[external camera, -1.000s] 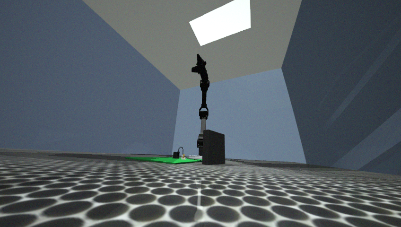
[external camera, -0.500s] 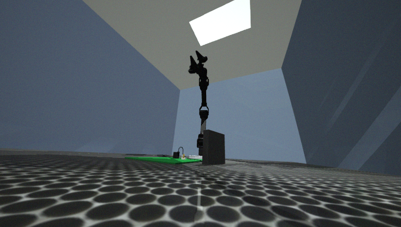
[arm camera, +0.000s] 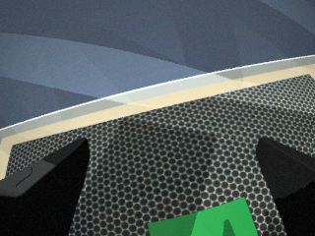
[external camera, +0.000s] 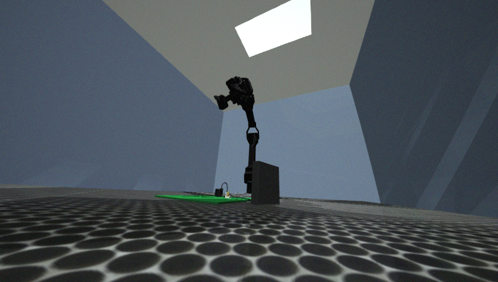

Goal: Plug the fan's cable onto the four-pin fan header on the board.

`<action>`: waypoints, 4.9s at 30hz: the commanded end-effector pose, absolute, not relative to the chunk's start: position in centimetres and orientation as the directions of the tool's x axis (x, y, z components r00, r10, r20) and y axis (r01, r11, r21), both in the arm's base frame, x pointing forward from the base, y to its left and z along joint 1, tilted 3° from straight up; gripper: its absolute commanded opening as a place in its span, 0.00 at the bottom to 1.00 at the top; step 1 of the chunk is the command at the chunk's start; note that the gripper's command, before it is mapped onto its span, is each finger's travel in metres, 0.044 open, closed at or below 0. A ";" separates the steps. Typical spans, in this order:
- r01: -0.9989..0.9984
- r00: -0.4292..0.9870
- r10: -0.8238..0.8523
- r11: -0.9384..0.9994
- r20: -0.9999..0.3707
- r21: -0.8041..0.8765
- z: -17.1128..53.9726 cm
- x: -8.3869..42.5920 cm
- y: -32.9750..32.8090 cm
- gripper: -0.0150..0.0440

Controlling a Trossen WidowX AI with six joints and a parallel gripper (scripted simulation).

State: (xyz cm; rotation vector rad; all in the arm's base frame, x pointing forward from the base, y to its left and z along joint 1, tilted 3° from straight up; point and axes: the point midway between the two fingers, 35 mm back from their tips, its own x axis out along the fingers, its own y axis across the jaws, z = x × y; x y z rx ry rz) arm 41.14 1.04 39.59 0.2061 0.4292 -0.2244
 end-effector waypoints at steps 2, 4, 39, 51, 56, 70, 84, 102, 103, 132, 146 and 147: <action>0.185 0.760 -0.192 0.980 -0.621 -0.077 32.9 41.0 -0.1 1.00; 0.125 0.699 -0.202 0.979 -0.686 -0.161 30.5 40.6 -0.5 1.00; -0.811 -0.155 -0.221 0.586 -0.963 -0.004 7.4 28.9 -4.2 1.00; -0.811 -0.155 -0.221 0.586 -0.963 -0.004 5.7 28.9 -4.3 1.00; -0.811 -0.155 -0.221 0.586 -0.963 -0.004 4.9 28.9 -4.3 1.00; -0.807 -0.153 -0.226 0.590 -0.962 -0.011 3.7 28.9 -4.4 0.91; -0.807 -0.153 -0.226 0.590 -0.962 -0.011 3.7 28.9 -4.4 0.62; -0.807 -0.153 -0.226 0.590 -0.962 -0.011 3.7 28.9 -4.4 0.42; -0.807 -0.153 -0.226 0.590 -0.962 -0.011 3.7 28.9 -4.4 0.41; -0.810 -0.154 -0.222 0.586 -0.963 -0.006 11.9 29.2 -4.2 0.25; -0.809 -0.127 -0.179 0.588 -0.976 -0.003 13.7 30.6 -3.9 0.25; -0.809 -0.121 -0.172 0.588 -0.978 -0.003 13.7 30.9 -3.8 0.25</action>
